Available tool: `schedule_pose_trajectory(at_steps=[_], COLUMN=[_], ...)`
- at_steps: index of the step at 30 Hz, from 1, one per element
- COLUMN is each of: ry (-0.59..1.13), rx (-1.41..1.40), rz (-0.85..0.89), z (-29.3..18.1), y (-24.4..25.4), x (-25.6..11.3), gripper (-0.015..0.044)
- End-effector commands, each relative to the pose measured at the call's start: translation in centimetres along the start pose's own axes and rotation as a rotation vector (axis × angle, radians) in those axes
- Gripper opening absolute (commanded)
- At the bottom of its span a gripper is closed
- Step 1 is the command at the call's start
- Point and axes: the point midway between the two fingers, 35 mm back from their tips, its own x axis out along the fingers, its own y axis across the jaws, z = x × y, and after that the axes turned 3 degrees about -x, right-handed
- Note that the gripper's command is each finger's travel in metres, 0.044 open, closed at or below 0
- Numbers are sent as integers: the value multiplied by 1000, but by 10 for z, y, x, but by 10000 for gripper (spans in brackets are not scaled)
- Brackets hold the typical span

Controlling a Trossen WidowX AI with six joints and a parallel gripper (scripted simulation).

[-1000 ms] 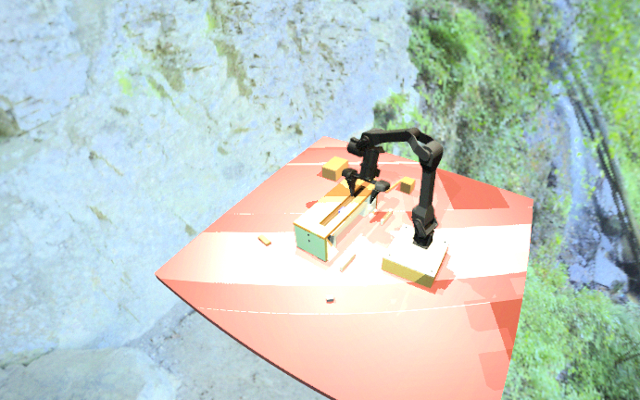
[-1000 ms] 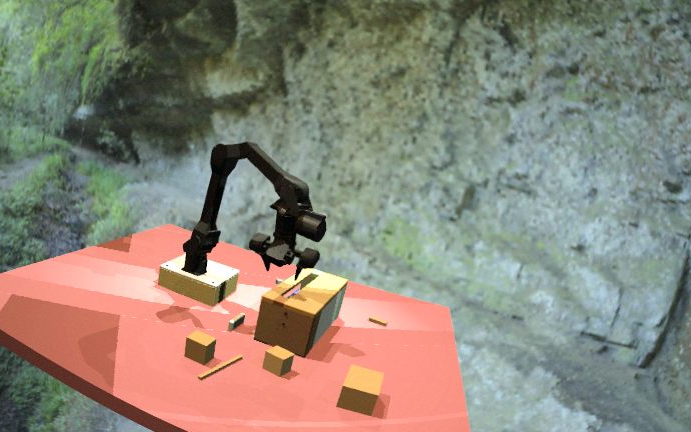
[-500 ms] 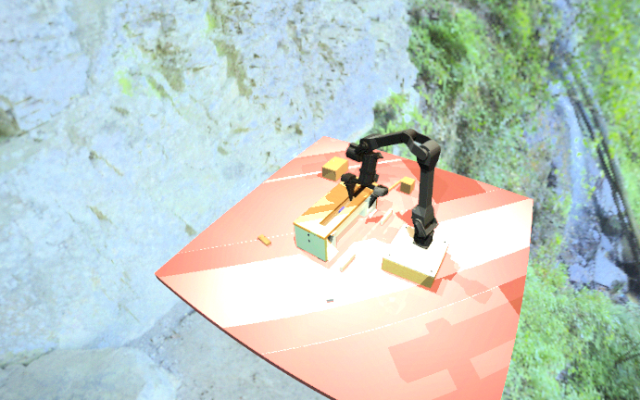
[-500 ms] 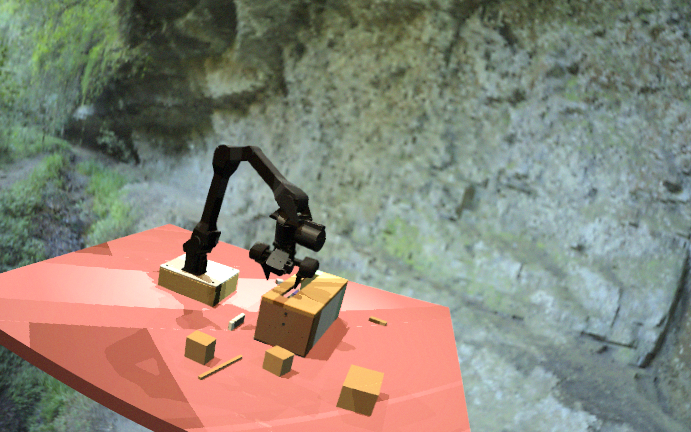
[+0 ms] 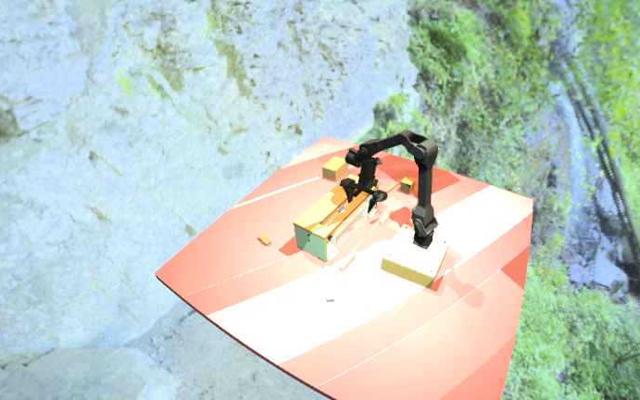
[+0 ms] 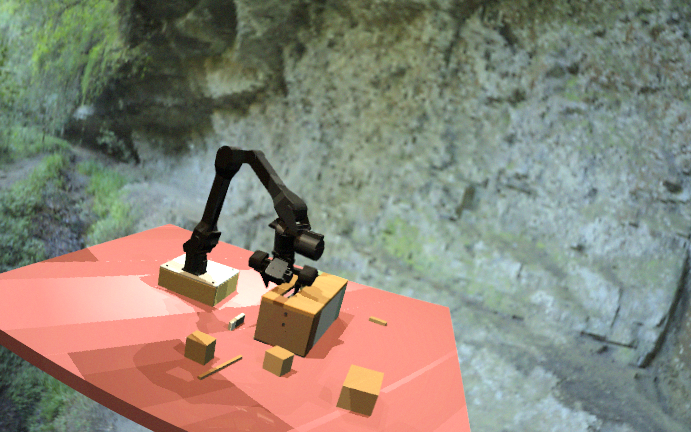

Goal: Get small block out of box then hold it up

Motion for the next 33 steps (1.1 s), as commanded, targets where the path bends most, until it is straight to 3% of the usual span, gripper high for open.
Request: schedule_pose_trajectory(at_steps=[1,33], ry=[-2,5], rx=[8,-1], rz=[-10,-2], z=[3,-49], y=[-2,3], x=[8,28], gripper=[400,400])
